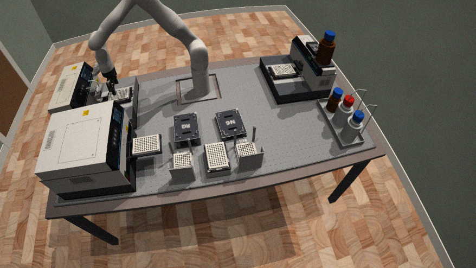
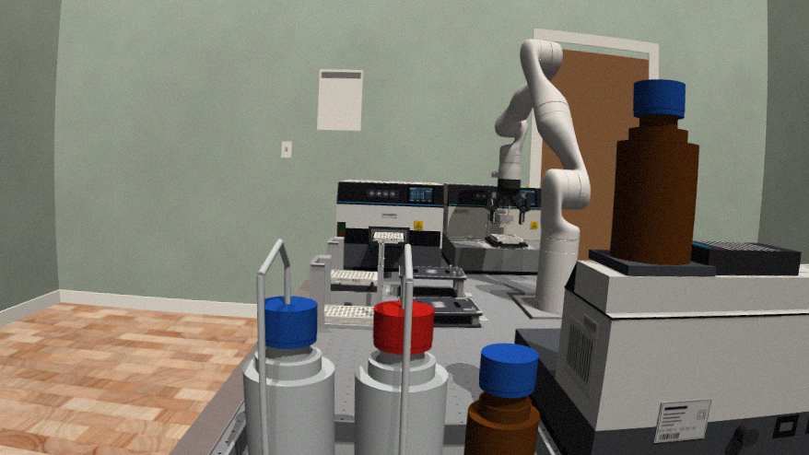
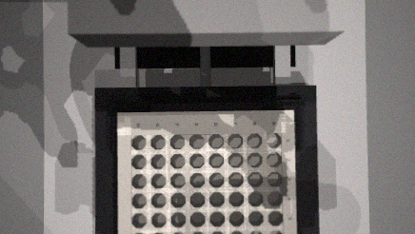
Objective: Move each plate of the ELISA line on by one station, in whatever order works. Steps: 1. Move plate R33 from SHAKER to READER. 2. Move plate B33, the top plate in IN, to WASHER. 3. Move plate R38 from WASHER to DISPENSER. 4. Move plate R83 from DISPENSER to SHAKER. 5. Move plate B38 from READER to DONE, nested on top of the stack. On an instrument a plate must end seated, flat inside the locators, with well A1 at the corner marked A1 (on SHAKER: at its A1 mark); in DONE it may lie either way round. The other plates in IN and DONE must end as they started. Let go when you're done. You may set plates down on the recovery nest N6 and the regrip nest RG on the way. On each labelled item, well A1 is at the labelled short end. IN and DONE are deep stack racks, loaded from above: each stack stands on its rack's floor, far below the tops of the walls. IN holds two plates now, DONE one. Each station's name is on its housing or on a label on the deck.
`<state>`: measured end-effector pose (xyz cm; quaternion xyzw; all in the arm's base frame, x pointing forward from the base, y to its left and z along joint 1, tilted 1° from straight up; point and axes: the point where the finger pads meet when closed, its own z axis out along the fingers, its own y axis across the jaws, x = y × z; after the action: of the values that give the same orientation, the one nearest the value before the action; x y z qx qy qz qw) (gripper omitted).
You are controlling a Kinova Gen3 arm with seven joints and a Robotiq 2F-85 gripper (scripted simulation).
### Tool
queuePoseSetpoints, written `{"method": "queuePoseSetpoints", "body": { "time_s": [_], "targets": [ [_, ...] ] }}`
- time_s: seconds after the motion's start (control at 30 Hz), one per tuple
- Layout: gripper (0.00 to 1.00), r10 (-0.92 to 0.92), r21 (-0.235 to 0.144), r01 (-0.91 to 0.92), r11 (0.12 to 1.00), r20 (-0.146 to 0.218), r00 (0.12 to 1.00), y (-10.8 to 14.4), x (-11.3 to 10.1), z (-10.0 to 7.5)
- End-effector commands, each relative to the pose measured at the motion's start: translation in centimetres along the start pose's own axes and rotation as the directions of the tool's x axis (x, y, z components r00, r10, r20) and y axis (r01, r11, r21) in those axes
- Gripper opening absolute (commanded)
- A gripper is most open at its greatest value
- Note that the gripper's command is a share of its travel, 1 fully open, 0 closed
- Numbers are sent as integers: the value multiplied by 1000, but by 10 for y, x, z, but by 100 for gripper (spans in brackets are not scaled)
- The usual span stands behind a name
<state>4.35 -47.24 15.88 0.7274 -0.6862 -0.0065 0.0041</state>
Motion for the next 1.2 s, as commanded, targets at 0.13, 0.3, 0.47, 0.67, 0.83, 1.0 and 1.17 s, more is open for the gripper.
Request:
{"method": "queuePoseSetpoints", "body": {
  "time_s": [0.13,0.3,0.47,0.67,0.83,1.0,1.17],
  "targets": [
    [100,3,2,-3,1000,-6,1000,-2,2,-13],
    [100,3,1,-3,1000,-6,1000,-1,2,-20],
    [100,3,1,-3,1000,-6,1000,-1,2,-24],
    [100,4,1,-4,1000,-6,1000,-1,2,-32],
    [100,4,0,-4,1000,-6,1000,0,2,-39],
    [100,4,0,-4,1000,-6,1000,0,2,-43],
    [100,3,-1,-3,1000,-6,1000,0,2,-49]
  ]
}}
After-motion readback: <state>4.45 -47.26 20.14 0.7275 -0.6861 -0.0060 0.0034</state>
